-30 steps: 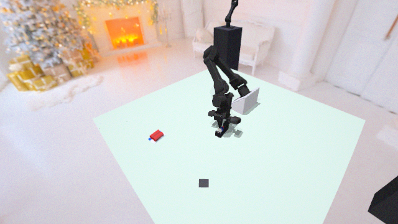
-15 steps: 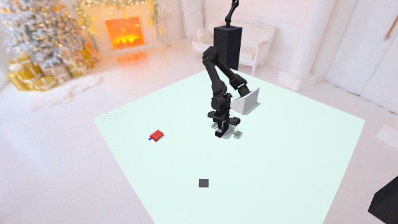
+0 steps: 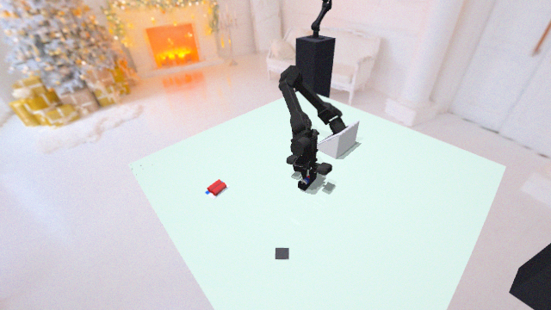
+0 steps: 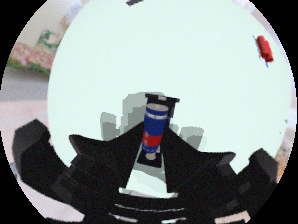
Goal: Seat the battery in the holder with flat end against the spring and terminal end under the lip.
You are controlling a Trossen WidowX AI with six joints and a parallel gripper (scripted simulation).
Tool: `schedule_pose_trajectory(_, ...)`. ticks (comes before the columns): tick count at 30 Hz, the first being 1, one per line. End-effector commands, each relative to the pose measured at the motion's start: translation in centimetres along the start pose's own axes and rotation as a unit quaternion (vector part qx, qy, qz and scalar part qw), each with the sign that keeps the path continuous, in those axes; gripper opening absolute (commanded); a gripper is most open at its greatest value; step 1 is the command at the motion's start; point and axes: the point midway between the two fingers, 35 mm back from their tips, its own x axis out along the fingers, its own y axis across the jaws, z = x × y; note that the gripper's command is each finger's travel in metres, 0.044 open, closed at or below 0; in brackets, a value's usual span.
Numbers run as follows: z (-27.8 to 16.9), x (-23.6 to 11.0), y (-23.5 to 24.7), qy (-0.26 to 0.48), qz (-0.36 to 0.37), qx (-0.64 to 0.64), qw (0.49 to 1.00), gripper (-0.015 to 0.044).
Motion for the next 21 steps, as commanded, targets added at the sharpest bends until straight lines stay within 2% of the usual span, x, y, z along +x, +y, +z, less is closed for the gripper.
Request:
schedule_pose_trajectory(1, -0.66, 0.42, 0.29, 0.021, 0.004, -0.003, 1.000, 0.0085)
schedule_pose_trajectory(21, -0.63, 0.42, -0.09, 0.077, 0.005, 0.004, 0.997, 0.0085)
